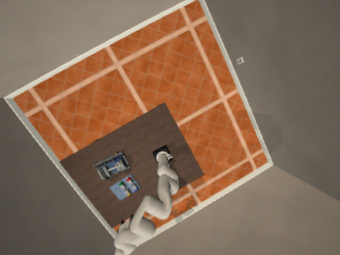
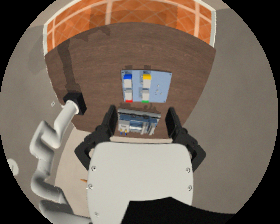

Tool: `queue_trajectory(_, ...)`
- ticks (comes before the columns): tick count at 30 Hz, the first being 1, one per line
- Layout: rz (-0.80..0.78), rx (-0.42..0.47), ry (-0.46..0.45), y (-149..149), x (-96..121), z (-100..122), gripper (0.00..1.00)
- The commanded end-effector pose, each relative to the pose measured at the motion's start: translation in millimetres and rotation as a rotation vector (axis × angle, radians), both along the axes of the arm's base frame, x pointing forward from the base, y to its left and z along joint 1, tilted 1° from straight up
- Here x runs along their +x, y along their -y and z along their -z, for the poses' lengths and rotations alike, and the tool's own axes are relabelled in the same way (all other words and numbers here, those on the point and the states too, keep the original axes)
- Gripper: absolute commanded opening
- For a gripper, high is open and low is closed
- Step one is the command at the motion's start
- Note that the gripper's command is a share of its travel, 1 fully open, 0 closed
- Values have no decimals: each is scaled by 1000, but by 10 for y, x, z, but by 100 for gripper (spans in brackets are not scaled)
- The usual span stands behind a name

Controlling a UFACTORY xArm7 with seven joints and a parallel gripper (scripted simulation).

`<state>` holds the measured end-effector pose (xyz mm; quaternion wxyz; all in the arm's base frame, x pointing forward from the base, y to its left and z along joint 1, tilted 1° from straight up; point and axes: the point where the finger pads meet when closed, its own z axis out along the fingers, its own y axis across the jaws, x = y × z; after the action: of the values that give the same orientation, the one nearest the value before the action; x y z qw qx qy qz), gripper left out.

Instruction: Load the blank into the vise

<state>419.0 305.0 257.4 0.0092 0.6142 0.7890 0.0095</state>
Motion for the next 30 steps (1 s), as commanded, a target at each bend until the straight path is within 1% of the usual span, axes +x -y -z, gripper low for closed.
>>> queue_trajectory(1, 0, 2, 4, 26, 15, -22, 100)
queue_trajectory(30, 0, 2, 4, 95, 17, -20, 100)
